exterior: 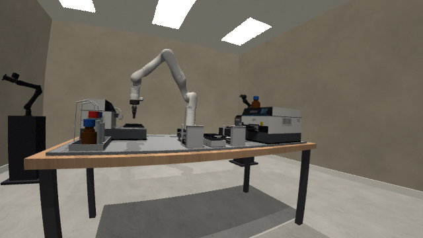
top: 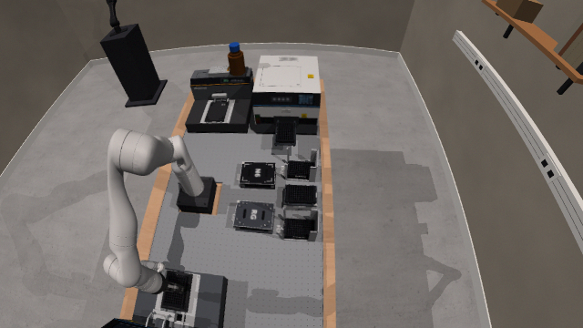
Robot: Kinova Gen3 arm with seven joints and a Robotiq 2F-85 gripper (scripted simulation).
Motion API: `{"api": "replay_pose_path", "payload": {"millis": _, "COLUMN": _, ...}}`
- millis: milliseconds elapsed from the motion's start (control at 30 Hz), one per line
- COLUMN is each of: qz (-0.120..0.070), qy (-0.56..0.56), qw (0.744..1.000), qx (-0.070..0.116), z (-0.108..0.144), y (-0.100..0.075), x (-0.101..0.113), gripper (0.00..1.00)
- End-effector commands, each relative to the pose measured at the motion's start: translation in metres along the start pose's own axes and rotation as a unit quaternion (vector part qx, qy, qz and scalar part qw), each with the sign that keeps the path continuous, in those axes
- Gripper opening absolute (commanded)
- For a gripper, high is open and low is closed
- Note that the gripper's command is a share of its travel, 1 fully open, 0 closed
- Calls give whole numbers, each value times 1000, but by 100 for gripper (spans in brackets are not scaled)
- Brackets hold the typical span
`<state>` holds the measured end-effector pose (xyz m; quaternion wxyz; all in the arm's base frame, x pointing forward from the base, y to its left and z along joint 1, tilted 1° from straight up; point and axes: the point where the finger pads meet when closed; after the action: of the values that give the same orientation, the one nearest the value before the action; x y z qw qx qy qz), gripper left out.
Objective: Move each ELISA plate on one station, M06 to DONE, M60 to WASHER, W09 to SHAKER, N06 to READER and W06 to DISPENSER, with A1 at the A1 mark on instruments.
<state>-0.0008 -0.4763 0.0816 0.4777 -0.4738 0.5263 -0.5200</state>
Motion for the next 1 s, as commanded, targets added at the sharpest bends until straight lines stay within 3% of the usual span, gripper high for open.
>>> {"api": "replay_pose_path", "payload": {"millis": 0, "qz": -1, "qy": 0, "qw": 1000, "qx": 0, "z": 0, "y": 2, "x": 1, "gripper": 100}}
{"api": "replay_pose_path", "payload": {"millis": 333, "qz": -1, "qy": 0, "qw": 1000, "qx": 0, "z": 0, "y": 15, "x": 1, "gripper": 100}}
{"api": "replay_pose_path", "payload": {"millis": 967, "qz": -1, "qy": 0, "qw": 1000, "qx": 0, "z": 0, "y": 16, "x": 1, "gripper": 100}}
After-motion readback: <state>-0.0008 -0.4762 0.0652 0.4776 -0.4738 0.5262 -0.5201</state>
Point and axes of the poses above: the point where the finger pads meet when closed, its own y axis out along the fingers, its own z axis across the jaws, x = y × z, and after that the axes turned 3 degrees about y, right-handed
